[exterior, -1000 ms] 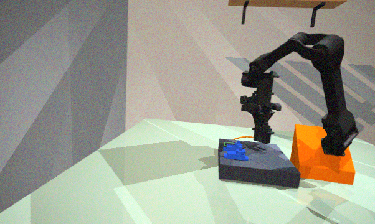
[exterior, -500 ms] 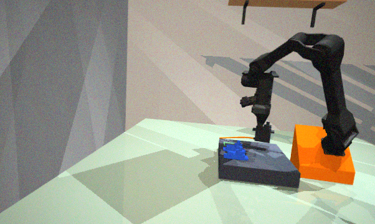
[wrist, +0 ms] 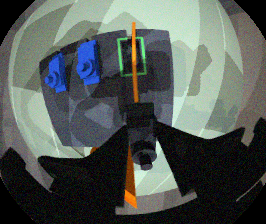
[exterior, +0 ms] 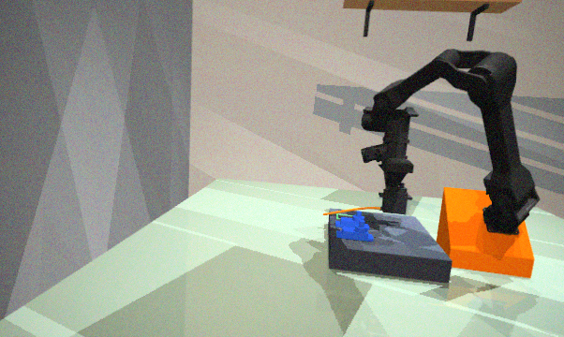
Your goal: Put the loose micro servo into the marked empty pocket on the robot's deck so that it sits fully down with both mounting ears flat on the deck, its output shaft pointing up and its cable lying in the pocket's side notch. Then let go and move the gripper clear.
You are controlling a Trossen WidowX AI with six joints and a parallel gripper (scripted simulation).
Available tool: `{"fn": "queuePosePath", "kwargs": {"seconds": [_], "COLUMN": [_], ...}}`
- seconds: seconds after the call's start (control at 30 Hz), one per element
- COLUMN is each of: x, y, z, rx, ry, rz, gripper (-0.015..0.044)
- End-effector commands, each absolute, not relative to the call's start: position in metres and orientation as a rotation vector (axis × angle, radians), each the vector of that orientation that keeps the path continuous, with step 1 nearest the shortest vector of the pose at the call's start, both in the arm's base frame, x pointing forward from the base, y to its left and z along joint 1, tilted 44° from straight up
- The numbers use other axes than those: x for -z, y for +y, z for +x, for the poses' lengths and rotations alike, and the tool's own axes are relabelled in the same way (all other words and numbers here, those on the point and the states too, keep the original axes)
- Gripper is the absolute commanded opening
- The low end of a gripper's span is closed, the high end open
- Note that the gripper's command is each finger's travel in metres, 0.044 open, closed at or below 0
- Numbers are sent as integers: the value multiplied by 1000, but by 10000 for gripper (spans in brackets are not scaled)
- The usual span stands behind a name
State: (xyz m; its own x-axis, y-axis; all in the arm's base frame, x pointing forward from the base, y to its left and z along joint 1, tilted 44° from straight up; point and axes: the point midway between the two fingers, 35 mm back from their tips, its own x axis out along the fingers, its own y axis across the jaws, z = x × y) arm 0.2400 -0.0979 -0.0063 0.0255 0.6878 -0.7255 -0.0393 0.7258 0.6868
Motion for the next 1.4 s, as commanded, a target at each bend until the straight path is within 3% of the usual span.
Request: {"fn": "queuePosePath", "kwargs": {"seconds": [0.0, 0.8, 1.37], "x": [5, -2, 11], "y": [-100, -98, -86], "z": [252, 346, 350], "rx": [-611, -613, -614], "ry": [1442, 1437, 1437], "rz": [558, 557, 557], "gripper": [0, 0, 0]}}
